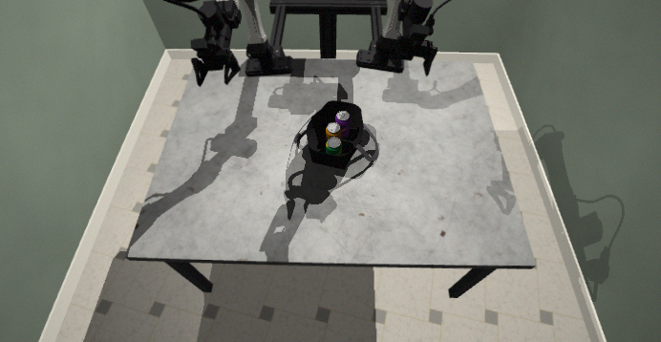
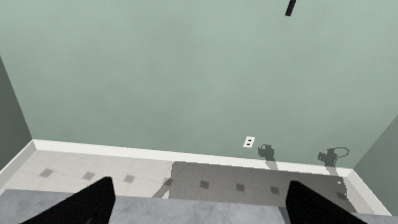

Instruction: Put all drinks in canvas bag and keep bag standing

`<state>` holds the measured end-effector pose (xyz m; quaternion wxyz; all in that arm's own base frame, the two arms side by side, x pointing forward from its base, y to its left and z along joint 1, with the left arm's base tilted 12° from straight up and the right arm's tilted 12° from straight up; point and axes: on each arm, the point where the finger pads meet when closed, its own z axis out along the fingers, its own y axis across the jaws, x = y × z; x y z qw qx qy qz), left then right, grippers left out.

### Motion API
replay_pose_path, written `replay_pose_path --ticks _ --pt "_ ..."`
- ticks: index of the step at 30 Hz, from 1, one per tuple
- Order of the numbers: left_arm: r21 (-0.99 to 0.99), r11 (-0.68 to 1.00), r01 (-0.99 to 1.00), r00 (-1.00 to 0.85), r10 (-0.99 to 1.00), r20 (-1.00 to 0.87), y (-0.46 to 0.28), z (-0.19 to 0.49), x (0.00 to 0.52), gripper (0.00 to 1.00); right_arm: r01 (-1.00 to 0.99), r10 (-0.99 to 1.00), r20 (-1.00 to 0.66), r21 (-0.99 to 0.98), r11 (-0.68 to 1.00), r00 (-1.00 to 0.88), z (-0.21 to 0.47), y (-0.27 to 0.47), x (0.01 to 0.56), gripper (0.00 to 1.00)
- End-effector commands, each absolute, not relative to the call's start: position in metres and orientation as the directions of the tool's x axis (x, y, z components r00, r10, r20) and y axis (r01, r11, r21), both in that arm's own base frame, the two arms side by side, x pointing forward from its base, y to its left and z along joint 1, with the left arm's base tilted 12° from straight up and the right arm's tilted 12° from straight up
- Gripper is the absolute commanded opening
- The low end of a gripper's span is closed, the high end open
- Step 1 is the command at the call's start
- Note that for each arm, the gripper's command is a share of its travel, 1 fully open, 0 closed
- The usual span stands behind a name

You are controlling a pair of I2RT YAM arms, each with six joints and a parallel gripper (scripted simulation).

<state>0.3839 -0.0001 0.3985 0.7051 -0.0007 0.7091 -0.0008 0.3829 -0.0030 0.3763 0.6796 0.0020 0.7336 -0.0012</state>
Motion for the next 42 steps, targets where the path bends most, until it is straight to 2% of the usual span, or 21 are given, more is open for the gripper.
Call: replay_pose_path --ticks 1,2,3,42 --pt "-0.008 1.0 0.008 -0.046 -0.008 -0.999 -0.001 0.387 0.388 0.86 -0.019 -0.029 -0.999 -0.028 0.999 -0.02 0.384 0.001 0.388 0.86" --pt "0.001 1.0 0.003 -0.051 0.001 -0.999 -0.001 0.384 0.388 0.86 -0.013 -0.01 -1.0 -0.01 1.0 0.023 0.405 -0.001 0.378 0.86" --pt "0.006 1.0 -0.009 0.027 0.006 -1.0 0.002 0.416 0.375 0.86 -0.032 0.009 -0.997 0.007 0.999 0.08 0.429 0.006 0.371 0.86" --pt "0.007 1.0 0.002 0.003 0.007 -1.0 0.0 0.406 0.376 0.86 0.001 0.0 -0.999 0.0 1.0 0.042 0.421 0.001 0.371 0.86"
